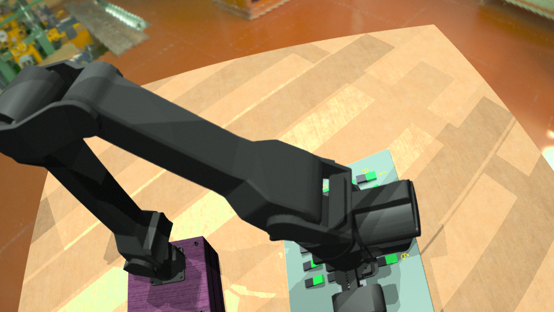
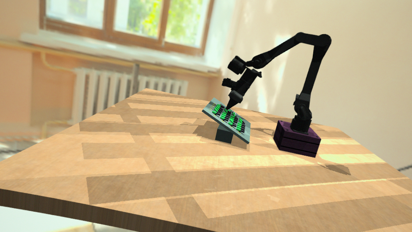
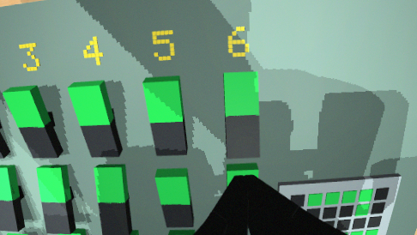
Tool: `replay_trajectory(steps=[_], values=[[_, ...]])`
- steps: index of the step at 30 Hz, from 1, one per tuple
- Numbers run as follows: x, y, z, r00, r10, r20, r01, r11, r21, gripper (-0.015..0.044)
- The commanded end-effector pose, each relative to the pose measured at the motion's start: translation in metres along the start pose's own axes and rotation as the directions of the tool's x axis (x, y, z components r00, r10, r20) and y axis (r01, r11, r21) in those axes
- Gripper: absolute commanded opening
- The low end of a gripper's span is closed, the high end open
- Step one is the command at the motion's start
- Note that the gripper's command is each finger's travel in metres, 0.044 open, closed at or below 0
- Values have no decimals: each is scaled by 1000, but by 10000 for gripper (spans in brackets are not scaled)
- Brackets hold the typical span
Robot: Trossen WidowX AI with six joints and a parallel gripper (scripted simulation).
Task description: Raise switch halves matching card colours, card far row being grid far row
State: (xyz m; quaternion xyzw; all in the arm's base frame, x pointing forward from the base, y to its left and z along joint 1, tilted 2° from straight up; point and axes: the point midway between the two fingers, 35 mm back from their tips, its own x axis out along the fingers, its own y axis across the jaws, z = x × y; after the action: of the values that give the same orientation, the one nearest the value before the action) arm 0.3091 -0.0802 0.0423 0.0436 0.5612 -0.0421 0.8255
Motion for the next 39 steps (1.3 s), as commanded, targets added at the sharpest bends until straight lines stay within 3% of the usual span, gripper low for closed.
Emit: replay_trajectory(steps=[1,12,19,27,33,39], values=[[1,0,0,1000,2,0,-2,1000,3,0],[0,0,0,1000,0,0,0,1000,0,0],[-63,0,-2,1000,1,24,-1,1000,3,0],[-61,0,-41,1000,1,21,-1,1000,3,0],[-28,0,-41,1000,2,-3,-2,1000,3,0],[-23,0,-41,1000,2,-4,-2,1000,3,0]])
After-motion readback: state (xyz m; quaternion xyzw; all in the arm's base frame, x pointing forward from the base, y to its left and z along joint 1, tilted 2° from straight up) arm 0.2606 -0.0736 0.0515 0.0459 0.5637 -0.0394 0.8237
